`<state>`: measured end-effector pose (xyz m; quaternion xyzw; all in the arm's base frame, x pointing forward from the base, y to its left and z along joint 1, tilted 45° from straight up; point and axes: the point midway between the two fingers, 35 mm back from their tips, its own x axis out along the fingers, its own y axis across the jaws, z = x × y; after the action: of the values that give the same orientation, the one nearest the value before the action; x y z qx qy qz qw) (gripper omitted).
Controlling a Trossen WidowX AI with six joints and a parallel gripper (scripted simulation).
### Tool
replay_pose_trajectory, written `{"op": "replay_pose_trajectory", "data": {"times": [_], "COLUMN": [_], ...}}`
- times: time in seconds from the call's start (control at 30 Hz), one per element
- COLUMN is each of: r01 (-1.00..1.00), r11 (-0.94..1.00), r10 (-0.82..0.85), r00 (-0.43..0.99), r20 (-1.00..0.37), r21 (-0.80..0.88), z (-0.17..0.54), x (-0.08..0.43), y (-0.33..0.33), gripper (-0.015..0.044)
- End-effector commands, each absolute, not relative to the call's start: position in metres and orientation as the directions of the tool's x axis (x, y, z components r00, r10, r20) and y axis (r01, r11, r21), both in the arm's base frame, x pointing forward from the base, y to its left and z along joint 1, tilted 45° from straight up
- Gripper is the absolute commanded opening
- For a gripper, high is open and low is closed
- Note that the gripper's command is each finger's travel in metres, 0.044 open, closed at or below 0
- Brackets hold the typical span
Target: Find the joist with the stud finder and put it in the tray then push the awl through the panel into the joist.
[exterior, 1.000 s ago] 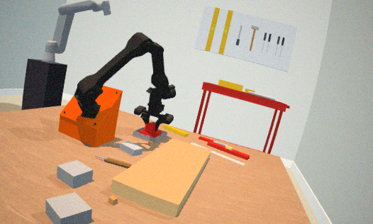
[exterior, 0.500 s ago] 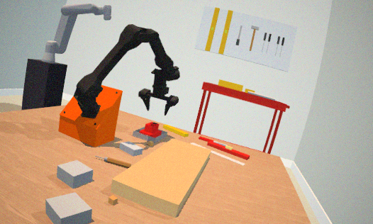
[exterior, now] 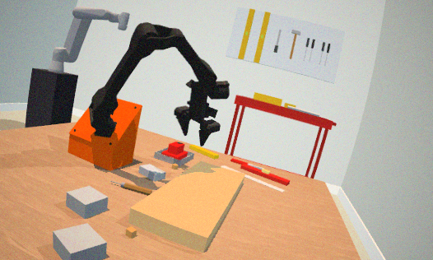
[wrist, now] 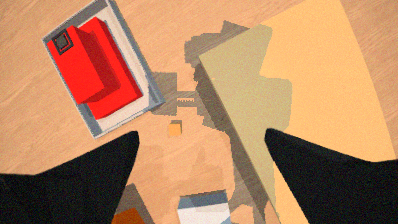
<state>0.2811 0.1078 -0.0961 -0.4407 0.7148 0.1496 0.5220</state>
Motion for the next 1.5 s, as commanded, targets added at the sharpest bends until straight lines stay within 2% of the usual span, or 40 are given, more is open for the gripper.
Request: {"op": "replay_pose_trajectory", "data": {"times": [0.0, 0.17, 0.4, 1.47], "r01": [-0.649, -0.425, -0.107, -0.097], "r11": [0.673, 0.750, 0.723, 0.721], "r10": [-0.523, -0.597, -0.688, -0.690], "r00": [-0.081, -0.104, -0.195, -0.199], "r20": [-0.848, -0.796, -0.699, -0.696], "r21": [-0.354, -0.507, -0.683, -0.686], "z": [-0.060, -0.014, 0.041, 0.033], "x": [0.287, 0.278, 0.228, 0.214], "y": [0.046, -0.034, -0.126, -0.141], "gripper": [0.0440, 0.0440, 0.0440, 0.0440]}}
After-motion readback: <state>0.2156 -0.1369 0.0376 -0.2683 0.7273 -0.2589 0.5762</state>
